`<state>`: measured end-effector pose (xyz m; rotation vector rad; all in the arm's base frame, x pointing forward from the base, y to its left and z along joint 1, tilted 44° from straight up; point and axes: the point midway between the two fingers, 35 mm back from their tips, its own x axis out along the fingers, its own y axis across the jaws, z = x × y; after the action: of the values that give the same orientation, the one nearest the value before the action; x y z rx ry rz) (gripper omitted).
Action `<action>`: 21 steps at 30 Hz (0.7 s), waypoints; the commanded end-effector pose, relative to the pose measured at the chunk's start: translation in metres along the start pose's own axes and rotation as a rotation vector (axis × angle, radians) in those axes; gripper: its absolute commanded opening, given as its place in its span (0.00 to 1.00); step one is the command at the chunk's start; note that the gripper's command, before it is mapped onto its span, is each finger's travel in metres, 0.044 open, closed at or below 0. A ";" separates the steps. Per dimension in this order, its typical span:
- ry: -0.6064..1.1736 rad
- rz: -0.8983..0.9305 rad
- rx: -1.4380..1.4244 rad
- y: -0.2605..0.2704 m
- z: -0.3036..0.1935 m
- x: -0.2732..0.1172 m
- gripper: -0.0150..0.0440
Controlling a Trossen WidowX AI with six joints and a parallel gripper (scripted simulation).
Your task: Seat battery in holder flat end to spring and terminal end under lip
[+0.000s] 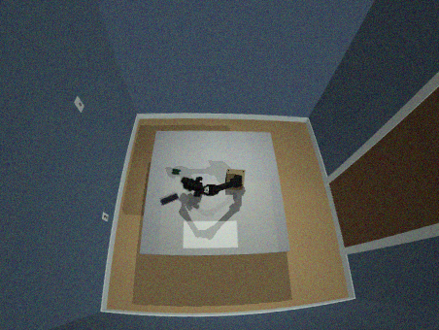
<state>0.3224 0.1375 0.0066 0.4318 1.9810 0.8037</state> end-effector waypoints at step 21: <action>-0.105 -0.025 0.005 -0.003 0.003 0.005 0.36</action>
<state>0.3193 0.1385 0.0026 0.4442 1.9108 0.7552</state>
